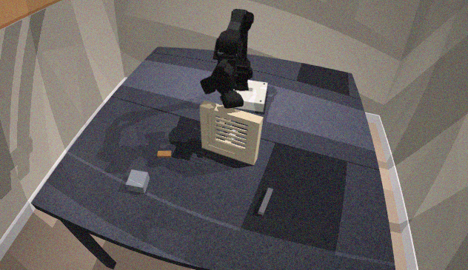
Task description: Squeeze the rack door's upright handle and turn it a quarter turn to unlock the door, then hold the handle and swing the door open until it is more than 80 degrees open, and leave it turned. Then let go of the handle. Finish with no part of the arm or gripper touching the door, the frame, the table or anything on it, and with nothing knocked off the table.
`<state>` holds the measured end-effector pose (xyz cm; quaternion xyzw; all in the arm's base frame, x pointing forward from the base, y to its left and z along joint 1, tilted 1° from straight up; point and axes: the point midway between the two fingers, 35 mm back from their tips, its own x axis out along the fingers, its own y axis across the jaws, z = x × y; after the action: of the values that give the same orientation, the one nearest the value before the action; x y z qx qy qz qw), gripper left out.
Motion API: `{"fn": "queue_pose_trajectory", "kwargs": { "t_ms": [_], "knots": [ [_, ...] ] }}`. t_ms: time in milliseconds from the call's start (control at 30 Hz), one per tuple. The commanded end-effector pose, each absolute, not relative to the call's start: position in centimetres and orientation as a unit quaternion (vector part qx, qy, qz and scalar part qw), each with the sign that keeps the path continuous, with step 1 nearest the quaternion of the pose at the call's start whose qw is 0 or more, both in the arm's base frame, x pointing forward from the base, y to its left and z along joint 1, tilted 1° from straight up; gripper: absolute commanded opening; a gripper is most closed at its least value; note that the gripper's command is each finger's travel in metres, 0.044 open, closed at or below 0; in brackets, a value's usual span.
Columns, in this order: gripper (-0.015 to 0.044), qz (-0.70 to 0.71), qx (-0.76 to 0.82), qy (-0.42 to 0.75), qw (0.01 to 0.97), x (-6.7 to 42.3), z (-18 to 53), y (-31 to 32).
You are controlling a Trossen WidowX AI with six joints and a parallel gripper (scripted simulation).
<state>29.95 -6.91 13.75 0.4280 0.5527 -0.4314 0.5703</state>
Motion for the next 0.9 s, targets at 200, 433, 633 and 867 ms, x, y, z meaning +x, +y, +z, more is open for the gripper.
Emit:
{"fn": "queue_pose_trajectory", "kwargs": {
  "t_ms": [200, 433, 633, 867],
  "knots": [
    [0.0015, -0.555, 0.559, 0.429, 0.441, 29.9, 13.54, -6.73],
    [0.0015, -0.621, 0.627, 0.328, 0.338, 29.9, 13.54, -6.73],
    [0.0015, -0.647, 0.653, 0.273, 0.284, 29.9, 13.54, -6.73],
    [0.0015, -0.647, 0.653, 0.273, 0.284, 29.9, 13.54, -6.73]
  ]
}}
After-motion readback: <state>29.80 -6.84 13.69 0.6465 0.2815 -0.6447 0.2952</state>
